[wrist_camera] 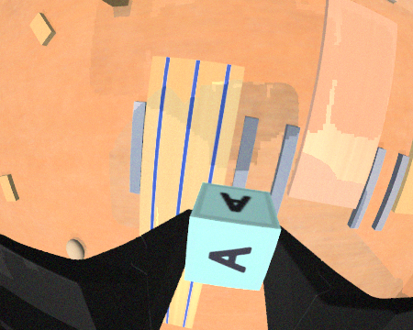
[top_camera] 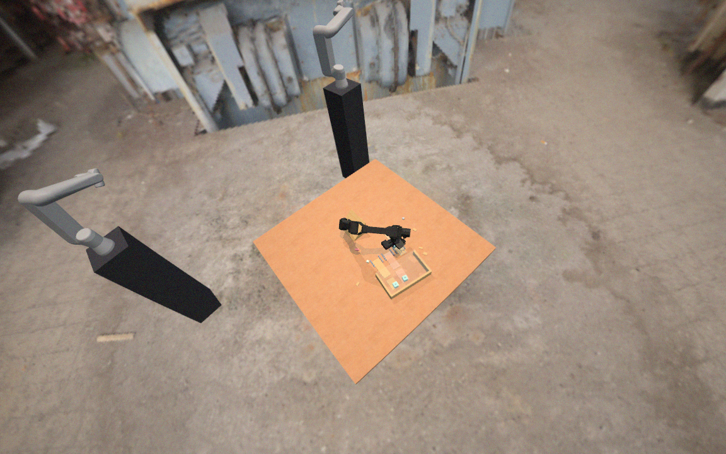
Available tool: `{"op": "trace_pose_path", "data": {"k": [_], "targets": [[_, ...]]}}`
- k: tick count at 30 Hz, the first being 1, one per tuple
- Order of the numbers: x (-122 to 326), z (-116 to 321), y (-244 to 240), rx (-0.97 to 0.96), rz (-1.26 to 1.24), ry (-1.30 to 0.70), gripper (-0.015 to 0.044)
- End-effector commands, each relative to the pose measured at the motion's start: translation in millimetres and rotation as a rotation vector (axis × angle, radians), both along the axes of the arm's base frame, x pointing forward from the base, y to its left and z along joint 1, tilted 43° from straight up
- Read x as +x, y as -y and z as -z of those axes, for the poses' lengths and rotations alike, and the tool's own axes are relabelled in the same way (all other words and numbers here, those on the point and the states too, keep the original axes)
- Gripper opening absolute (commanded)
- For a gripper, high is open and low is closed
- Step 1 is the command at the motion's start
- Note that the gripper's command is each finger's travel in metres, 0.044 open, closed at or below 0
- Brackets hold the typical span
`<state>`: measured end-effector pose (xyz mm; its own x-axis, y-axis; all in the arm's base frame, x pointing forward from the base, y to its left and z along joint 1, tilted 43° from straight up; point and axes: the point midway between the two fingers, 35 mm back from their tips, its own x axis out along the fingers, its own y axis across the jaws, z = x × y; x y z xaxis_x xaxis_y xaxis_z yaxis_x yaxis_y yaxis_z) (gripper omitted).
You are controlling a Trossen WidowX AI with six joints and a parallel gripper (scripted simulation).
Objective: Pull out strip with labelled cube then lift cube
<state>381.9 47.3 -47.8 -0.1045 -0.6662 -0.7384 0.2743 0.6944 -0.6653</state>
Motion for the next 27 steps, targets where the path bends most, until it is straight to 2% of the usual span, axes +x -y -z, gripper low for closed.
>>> {"op": "trace_pose_path", "data": {"k": [1,22,27], "targets": [[-10.4,-3.0,-1.6,0.005,0.003,0.003,0.0],[-77.9,-14.2,3.5,0.004,0.003,-0.002,0.0],[-79.1,-19.7,-1.1,0.004,0.003,-0.002,0.0]]}}
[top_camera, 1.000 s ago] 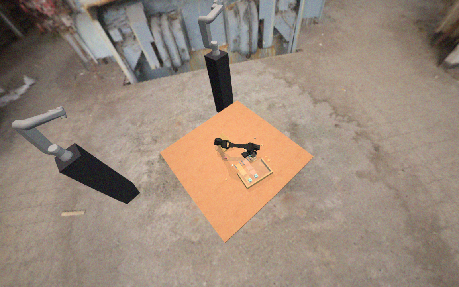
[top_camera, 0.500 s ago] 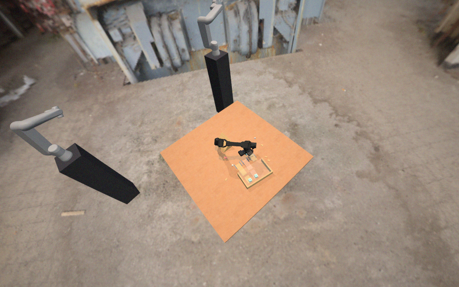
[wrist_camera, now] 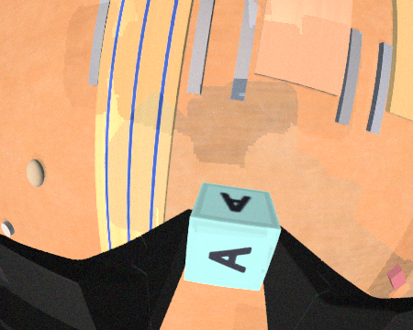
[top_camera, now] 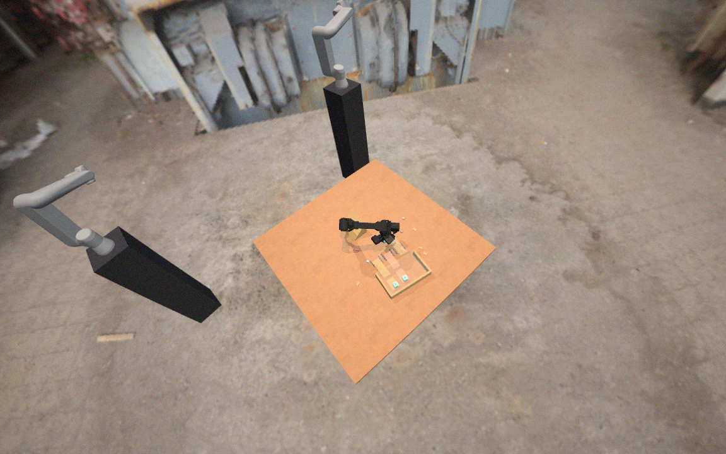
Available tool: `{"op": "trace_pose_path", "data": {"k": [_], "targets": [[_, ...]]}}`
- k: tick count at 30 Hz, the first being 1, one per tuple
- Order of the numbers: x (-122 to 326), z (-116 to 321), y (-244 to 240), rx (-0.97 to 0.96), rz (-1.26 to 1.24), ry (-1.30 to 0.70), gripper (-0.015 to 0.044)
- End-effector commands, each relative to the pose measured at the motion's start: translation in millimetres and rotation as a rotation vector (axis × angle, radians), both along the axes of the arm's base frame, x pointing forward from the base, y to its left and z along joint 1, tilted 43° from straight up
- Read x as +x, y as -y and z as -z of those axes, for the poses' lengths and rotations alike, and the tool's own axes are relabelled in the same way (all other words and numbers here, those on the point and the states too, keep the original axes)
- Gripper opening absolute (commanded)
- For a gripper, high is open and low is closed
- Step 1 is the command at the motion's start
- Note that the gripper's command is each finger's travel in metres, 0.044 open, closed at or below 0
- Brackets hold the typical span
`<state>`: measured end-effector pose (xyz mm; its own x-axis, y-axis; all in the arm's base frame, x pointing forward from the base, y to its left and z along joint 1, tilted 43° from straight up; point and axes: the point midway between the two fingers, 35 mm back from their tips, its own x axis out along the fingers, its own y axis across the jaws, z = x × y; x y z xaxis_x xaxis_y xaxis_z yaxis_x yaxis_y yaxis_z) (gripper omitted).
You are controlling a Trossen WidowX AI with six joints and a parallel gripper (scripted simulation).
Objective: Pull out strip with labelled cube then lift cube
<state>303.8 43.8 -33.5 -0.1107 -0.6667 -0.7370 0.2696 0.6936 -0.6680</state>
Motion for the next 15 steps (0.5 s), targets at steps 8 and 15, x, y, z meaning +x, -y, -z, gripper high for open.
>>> {"op": "trace_pose_path", "data": {"k": [8,15], "targets": [[1.8,-26.8,-23.8,0.006,0.002,0.005,0.0],[1.8,-26.8,-23.8,0.006,0.002,0.005,0.0]]}}
